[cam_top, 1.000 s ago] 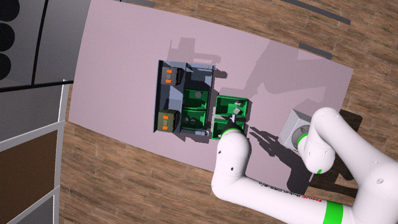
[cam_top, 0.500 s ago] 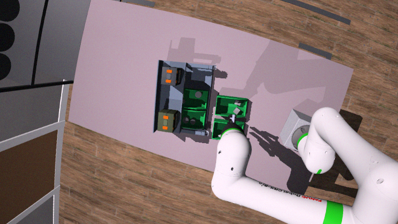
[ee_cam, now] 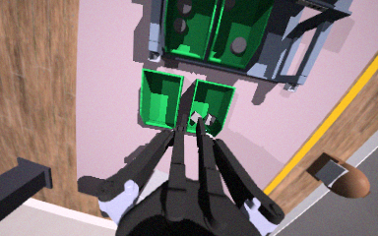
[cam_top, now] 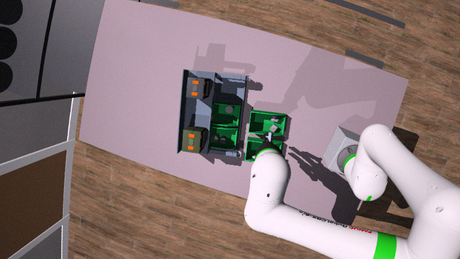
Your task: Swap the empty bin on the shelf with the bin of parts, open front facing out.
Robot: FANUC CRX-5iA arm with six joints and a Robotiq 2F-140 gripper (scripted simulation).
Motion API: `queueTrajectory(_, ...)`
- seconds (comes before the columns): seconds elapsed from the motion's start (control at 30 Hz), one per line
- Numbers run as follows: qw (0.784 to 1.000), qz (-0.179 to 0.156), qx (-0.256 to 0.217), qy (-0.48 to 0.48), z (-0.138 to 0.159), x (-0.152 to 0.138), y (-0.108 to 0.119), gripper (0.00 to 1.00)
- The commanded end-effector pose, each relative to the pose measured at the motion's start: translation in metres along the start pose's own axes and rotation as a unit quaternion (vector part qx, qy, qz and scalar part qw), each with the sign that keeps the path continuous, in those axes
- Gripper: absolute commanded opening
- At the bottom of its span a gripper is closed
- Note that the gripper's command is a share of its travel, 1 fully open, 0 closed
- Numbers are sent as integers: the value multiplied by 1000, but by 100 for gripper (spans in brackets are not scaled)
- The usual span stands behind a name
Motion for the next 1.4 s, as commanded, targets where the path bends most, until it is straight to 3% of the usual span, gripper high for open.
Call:
queueTrajectory(0.0, 1000, 0, 1, 0, -1, 0, 1, 24)
queueTrajectory(0.53, 1000, 0, 1, 0, -1, 0, -8, 24)
queueTrajectory(1.37, 1000, 0, 1, 0, -1, 0, -51, 24)
Point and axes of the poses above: the point where the finger pads meet when closed, its own y axis back along the fingers, its own x axis across the jaws, z = x × y, the point moved 3 cm from there along y, back along the fingers, and after that the axes turned 9 degrees about -y, right-handed, at the moved point
